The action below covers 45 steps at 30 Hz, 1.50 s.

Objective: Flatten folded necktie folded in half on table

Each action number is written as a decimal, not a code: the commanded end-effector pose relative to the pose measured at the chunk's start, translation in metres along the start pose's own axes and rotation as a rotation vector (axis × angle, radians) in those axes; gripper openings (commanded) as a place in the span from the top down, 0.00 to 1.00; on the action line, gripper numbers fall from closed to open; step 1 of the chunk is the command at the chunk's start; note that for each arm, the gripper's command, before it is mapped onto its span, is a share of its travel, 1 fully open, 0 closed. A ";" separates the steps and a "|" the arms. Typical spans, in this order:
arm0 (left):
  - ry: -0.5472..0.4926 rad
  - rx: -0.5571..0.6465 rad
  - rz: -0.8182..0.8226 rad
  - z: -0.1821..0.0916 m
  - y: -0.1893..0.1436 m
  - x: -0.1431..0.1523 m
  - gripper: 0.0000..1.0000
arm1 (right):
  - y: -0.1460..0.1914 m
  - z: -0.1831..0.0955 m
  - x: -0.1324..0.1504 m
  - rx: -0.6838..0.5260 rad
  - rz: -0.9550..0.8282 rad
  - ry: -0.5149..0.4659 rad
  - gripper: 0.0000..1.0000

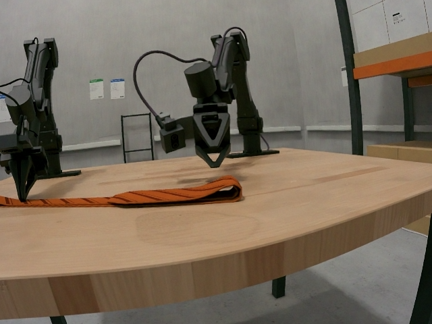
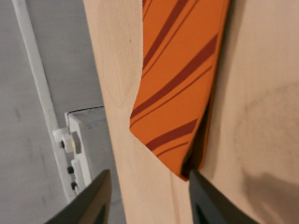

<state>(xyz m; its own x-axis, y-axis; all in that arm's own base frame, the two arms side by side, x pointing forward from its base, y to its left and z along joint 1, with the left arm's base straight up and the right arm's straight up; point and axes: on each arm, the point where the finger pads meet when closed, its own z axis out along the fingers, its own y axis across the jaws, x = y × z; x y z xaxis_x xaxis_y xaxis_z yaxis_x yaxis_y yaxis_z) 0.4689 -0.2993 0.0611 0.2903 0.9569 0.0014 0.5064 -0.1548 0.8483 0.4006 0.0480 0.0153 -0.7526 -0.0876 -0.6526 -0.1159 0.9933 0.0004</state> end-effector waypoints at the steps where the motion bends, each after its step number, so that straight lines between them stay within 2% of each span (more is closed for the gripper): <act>1: 0.002 0.000 -0.003 0.001 -0.007 -0.003 0.57 | -0.002 0.003 0.006 -0.003 -0.004 0.013 0.96; 45: 0.002 0.000 -0.003 0.008 -0.018 -0.003 0.57 | -0.002 0.003 0.006 -0.003 -0.004 0.013 0.96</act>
<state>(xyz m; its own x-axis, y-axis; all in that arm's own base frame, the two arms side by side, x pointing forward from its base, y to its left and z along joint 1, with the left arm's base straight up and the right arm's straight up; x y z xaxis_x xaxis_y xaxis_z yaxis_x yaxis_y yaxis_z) 0.4691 -0.2994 0.0458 0.2903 0.9569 0.0015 0.5065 -0.1549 0.8482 0.4006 0.0480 0.0153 -0.7526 -0.0876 -0.6526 -0.1159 0.9933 0.0004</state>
